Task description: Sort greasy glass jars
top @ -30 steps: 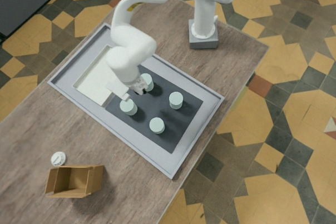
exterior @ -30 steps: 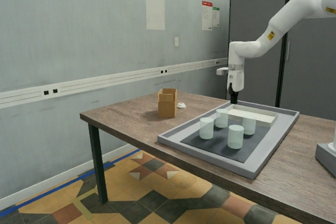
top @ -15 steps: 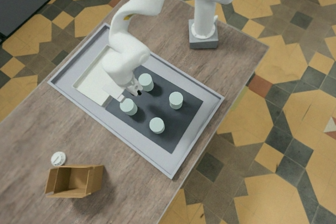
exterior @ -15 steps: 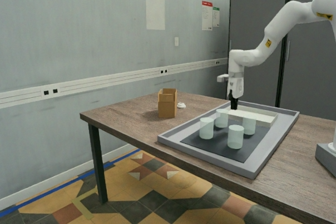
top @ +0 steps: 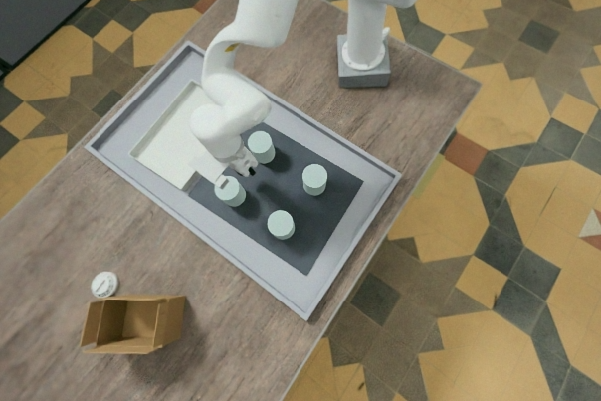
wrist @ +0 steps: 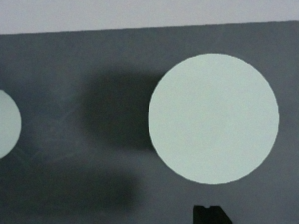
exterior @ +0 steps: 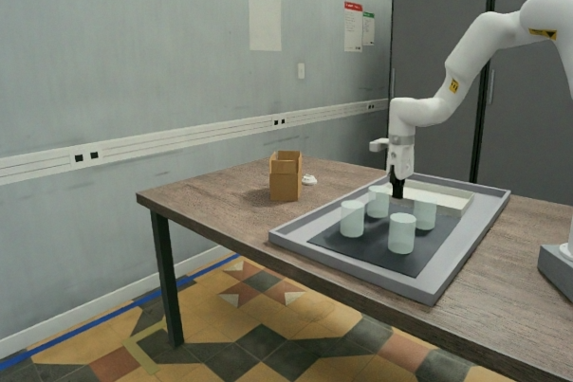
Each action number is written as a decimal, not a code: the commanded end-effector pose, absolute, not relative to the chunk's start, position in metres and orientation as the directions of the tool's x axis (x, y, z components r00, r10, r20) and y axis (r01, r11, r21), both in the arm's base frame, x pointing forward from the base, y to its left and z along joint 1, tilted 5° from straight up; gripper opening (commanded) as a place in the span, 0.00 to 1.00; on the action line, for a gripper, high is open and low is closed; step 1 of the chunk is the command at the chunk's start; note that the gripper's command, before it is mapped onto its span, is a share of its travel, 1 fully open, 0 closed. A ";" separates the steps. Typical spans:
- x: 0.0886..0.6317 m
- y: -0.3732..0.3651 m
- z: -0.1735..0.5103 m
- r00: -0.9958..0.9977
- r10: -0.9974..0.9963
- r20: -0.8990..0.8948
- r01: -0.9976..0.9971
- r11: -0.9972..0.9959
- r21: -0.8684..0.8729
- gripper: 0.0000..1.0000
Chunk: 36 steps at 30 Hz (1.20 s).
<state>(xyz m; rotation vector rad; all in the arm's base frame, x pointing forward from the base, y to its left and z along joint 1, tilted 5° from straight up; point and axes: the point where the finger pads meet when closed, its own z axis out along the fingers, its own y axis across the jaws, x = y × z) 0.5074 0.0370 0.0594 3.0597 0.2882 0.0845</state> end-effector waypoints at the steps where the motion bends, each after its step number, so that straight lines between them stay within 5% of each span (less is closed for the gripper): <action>1: 0.509 0.037 0.060 0.981 0.188 0.052 0.185 -0.980 0.072 0.00; 36: 0.521 0.040 0.061 0.981 0.188 0.052 0.185 -0.980 0.072 0.00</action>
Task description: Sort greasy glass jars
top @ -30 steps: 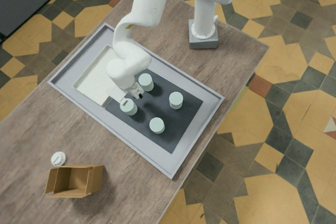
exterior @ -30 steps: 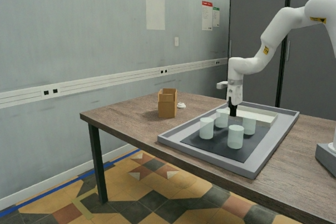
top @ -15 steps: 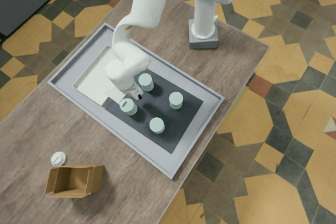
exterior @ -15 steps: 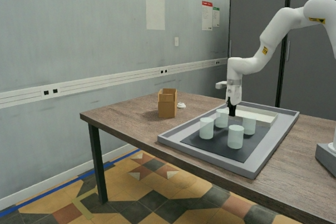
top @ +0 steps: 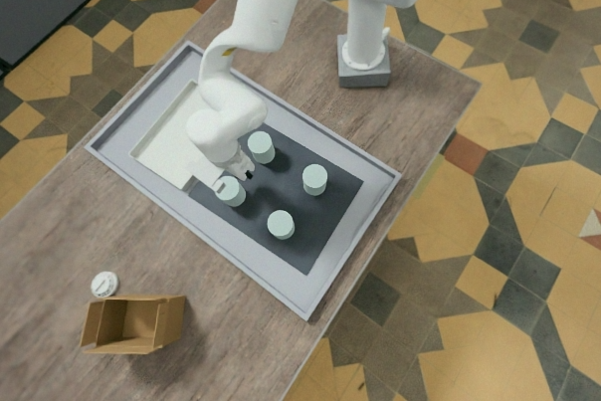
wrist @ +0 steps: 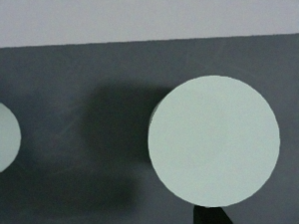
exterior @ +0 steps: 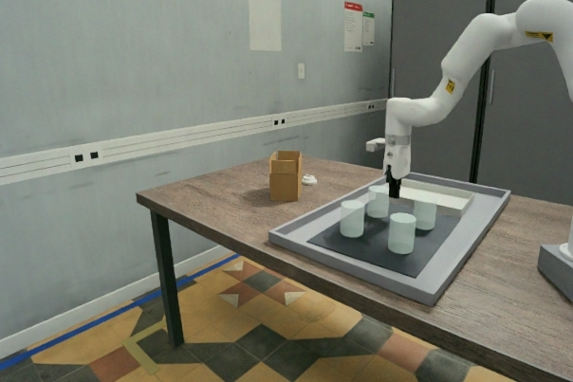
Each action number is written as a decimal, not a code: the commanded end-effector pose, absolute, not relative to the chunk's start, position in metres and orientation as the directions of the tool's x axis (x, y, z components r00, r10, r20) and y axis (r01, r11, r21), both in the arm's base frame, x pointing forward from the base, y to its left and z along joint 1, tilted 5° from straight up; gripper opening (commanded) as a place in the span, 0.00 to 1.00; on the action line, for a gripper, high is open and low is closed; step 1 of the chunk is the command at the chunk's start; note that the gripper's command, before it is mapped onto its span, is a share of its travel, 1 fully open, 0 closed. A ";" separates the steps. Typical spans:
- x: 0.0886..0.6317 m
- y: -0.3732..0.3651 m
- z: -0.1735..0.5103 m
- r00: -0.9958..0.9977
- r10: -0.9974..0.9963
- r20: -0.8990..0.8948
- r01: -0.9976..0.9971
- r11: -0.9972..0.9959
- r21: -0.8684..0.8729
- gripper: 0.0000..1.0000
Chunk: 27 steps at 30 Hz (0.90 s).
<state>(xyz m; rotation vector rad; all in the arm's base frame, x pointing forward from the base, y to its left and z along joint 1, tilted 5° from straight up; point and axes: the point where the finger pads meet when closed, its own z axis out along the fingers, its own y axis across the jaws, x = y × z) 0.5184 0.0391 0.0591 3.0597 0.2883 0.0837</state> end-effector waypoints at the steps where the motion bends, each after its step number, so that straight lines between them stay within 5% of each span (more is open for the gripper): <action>1: 0.522 0.040 0.061 0.981 0.188 0.052 0.185 -0.980 0.072 0.00; 27: 0.528 0.041 0.062 0.981 0.188 0.052 0.185 -0.980 0.072 0.00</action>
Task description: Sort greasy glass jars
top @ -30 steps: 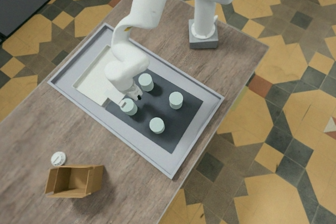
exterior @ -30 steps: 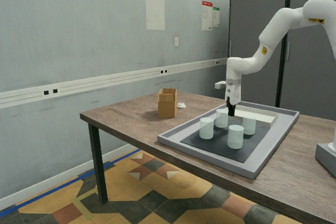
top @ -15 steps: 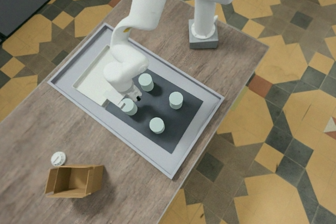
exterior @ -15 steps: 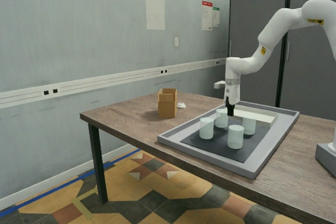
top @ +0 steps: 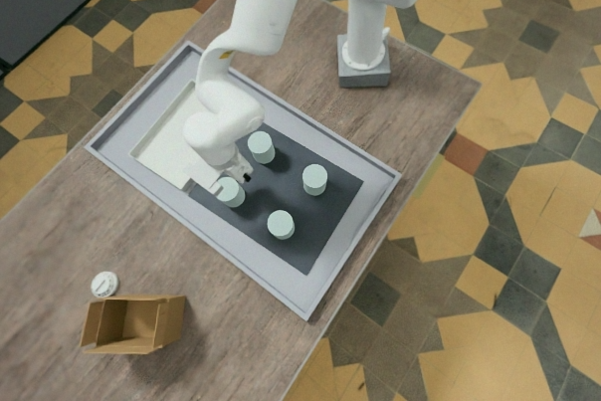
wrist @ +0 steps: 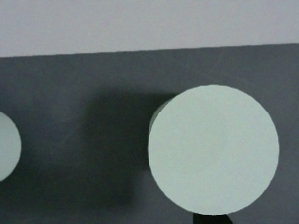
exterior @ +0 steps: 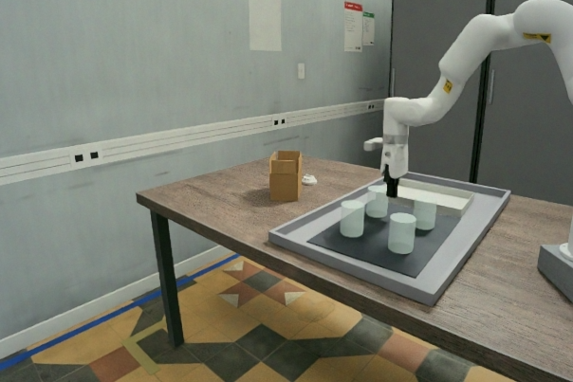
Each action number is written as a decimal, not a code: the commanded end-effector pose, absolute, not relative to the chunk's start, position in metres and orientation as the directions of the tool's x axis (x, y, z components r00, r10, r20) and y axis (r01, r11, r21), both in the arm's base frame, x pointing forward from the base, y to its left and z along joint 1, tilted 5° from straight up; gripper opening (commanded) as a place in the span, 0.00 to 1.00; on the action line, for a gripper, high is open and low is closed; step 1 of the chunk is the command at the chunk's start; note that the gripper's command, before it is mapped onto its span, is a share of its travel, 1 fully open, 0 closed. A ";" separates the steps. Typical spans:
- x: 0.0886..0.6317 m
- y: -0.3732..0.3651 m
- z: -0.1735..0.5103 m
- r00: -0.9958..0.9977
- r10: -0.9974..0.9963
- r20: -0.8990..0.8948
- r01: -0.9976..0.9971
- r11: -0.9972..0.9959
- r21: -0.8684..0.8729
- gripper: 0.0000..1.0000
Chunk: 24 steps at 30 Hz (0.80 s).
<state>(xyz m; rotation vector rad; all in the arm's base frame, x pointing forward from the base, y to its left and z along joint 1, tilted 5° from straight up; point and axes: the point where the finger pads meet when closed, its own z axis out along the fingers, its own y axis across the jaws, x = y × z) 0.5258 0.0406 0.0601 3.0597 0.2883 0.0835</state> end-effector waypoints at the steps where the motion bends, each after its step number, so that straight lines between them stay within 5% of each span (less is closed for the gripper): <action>1: 0.528 0.041 0.062 0.981 0.188 0.052 0.185 -0.980 0.072 0.00; 24: 0.530 0.042 0.065 0.981 0.188 0.052 0.185 -0.980 0.072 0.00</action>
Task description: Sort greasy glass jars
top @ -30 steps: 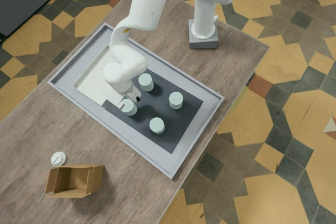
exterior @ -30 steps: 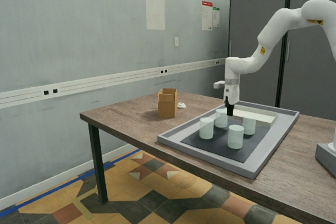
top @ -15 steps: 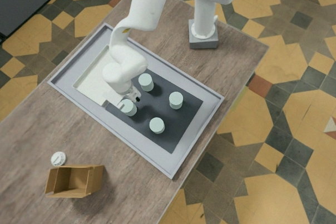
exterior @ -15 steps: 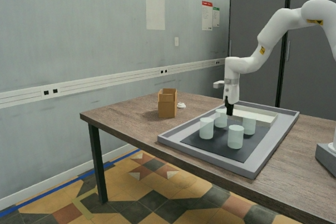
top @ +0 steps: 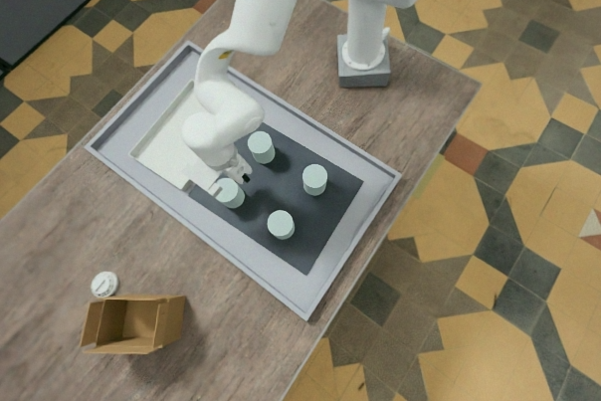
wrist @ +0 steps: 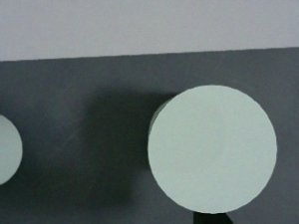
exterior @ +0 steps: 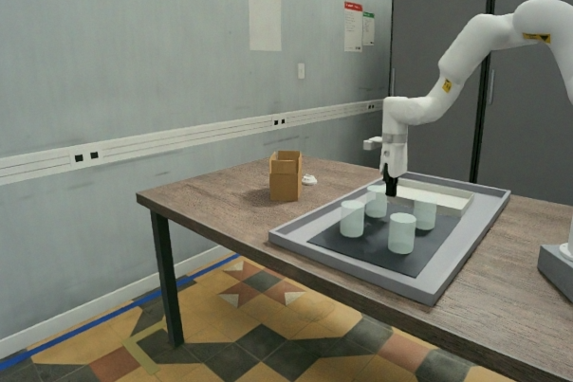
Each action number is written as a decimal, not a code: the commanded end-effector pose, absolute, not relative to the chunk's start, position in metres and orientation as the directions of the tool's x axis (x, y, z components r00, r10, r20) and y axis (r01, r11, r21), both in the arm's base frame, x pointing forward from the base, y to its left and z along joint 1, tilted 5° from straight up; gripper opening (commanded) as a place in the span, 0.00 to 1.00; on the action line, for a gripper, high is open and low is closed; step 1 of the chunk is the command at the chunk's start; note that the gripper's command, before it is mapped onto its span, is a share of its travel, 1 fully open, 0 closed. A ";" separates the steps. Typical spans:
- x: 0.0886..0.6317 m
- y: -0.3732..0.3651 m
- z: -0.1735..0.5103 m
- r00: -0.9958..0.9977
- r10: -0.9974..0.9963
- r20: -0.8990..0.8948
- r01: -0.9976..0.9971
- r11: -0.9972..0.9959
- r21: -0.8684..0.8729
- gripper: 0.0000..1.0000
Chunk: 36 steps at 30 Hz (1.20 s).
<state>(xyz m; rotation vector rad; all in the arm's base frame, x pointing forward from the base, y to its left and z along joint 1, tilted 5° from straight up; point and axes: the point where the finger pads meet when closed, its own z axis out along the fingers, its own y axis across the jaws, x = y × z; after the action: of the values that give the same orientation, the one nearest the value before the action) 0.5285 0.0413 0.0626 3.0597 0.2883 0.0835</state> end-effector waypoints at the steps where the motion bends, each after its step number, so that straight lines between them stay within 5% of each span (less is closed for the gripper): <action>1: 0.531 0.042 0.065 0.981 0.188 0.052 0.185 -0.980 0.072 0.00; 36: 0.534 0.043 0.068 0.981 0.188 0.052 0.185 -0.980 0.072 0.00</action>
<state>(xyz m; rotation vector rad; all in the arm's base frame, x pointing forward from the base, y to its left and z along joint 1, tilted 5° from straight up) 0.5325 0.0423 0.0661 3.0597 0.2883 0.0835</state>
